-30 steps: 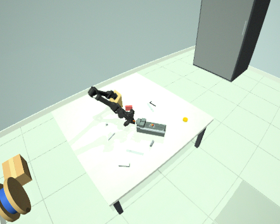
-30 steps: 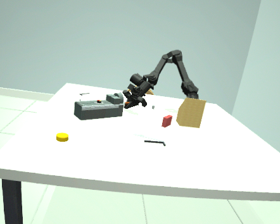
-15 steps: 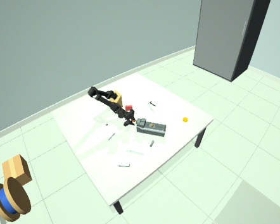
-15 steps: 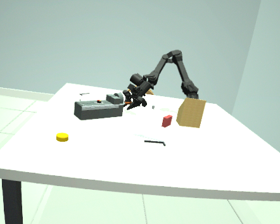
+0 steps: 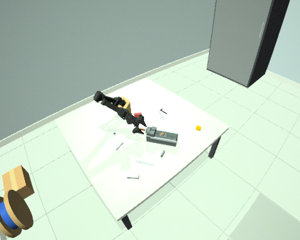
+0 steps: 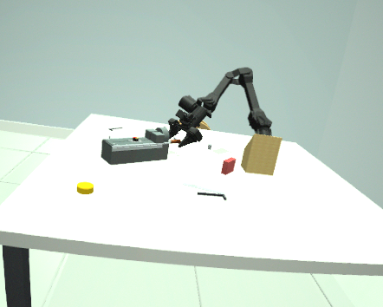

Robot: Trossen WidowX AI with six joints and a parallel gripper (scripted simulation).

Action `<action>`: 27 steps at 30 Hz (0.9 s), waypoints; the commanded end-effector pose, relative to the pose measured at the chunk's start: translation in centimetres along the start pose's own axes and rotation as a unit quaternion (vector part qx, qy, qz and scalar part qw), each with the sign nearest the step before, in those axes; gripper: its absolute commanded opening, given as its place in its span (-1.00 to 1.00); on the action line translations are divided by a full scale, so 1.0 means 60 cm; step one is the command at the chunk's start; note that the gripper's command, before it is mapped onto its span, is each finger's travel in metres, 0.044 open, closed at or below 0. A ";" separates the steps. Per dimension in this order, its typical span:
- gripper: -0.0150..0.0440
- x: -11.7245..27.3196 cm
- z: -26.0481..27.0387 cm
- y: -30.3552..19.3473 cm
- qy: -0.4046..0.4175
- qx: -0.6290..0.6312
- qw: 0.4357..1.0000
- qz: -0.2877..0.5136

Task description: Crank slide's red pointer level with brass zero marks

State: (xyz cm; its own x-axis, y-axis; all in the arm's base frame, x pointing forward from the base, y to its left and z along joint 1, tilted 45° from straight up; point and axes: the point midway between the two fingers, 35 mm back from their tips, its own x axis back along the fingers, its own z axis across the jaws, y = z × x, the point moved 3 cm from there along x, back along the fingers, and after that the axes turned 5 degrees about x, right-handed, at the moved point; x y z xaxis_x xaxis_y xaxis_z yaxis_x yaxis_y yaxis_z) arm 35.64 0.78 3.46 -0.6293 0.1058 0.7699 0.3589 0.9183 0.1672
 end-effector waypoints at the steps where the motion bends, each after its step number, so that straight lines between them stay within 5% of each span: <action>1: 1.00 0.023 -0.007 0.023 -0.004 -0.004 1.000 0.000; 18: 1.00 0.154 -0.017 0.157 -0.002 -0.002 1.000 -0.004; 27: 1.00 0.125 -0.027 0.197 -0.026 -0.066 0.997 0.027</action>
State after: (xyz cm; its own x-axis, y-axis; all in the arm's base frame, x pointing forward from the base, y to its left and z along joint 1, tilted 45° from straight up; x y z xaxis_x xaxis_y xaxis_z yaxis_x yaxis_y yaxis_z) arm 35.35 11.00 12.52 -0.6411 0.1413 0.7544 0.4275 0.8820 0.1981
